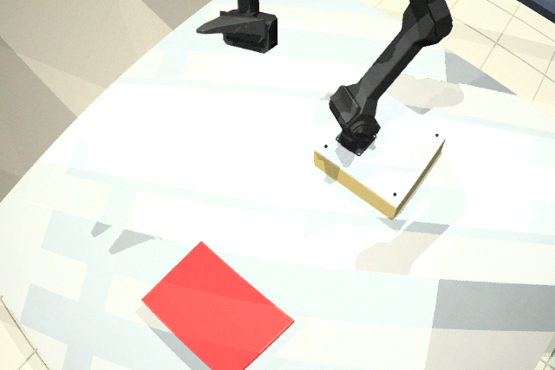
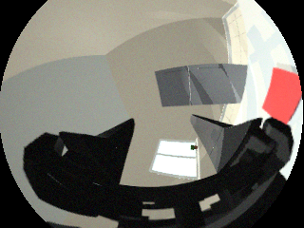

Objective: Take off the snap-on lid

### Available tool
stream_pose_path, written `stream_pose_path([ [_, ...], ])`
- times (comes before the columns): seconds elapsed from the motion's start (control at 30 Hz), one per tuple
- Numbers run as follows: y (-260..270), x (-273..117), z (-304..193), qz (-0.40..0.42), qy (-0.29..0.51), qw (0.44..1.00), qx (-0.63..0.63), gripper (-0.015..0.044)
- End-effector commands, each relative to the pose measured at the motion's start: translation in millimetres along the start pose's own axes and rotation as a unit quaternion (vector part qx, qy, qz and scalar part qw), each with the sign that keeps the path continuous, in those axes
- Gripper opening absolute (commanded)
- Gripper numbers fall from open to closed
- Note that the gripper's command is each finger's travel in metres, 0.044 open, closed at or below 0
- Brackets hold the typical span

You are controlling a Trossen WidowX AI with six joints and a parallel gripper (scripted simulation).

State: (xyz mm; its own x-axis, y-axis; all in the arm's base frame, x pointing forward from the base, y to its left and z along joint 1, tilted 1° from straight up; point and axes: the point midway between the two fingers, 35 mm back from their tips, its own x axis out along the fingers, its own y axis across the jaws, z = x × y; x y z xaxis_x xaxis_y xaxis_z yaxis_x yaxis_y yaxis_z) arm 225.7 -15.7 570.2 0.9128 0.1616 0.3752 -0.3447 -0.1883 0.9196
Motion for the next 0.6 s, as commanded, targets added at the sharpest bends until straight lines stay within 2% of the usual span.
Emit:
stream_pose_path([
  [0.0,-2,1,1,-0.002,-0.001,1.000,0.002,0.0374],
  [0.17,-69,17,22,-0.067,-0.035,0.996,0.044,0.0243],
  [0.3,-125,23,31,-0.126,-0.059,0.988,0.064,0.0235],
  [0.37,-136,24,32,-0.138,-0.064,0.986,0.067,0.0235],
  [0.57,-235,16,31,-0.249,-0.095,0.961,0.071,0.0235],
])
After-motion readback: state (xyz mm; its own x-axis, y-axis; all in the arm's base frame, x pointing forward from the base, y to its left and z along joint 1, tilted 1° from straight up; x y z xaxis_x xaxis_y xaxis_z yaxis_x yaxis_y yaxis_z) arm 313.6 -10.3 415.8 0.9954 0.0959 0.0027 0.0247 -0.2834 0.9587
